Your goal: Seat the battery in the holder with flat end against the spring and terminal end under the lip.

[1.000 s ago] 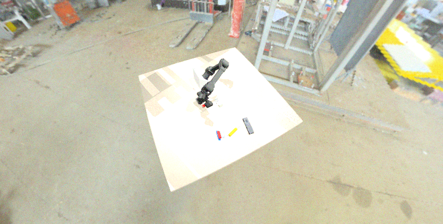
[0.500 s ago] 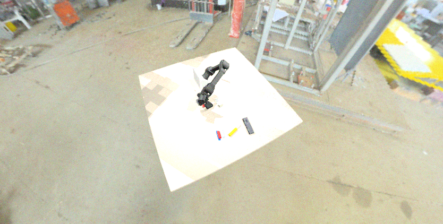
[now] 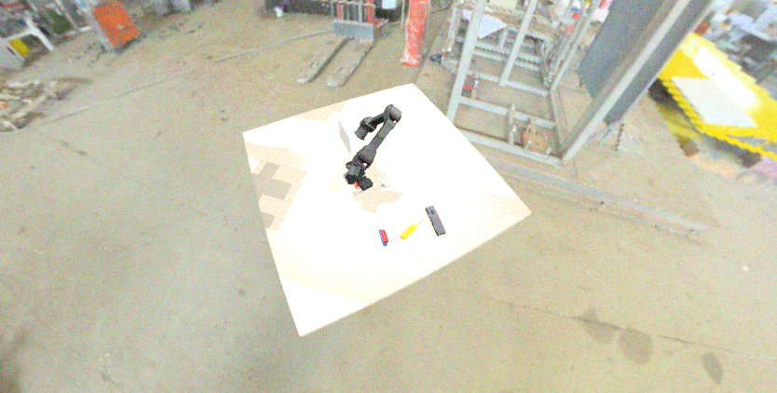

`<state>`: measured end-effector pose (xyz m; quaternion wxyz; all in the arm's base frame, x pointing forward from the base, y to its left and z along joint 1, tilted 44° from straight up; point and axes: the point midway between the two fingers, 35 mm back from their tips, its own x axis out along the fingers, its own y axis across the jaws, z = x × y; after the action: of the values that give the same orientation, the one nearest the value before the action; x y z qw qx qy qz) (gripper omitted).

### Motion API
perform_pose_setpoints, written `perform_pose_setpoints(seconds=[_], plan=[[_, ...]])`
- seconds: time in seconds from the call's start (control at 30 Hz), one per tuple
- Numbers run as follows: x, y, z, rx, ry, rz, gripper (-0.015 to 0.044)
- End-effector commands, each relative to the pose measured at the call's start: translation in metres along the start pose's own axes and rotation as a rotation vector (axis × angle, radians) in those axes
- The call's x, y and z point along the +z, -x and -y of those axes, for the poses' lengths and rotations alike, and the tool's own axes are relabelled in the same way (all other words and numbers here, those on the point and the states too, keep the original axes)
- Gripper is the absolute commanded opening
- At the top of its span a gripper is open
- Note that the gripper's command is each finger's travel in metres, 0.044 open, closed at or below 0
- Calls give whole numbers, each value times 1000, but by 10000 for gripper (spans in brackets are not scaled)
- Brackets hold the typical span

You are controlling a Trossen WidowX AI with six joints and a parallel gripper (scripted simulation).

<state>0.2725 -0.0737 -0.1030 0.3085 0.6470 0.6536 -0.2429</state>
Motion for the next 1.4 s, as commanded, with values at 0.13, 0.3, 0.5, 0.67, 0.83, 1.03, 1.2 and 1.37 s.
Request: perform_pose_setpoints(seconds=[0.13,0.3,0.5,0.67,0.83,1.03,1.2,1.37], plan=[[1,41,-1,11,6,14,80],[-9,44,-8,11,154,16,80],[-38,51,-21,6,514,22,80],[-62,56,-31,11,814,23,80],[-87,61,-38,7,1117,24,80],[-119,66,-44,4,1481,24,80],[-127,66,-45,1,1572,24,80],[-126,66,-45,1,1573,25,80]])
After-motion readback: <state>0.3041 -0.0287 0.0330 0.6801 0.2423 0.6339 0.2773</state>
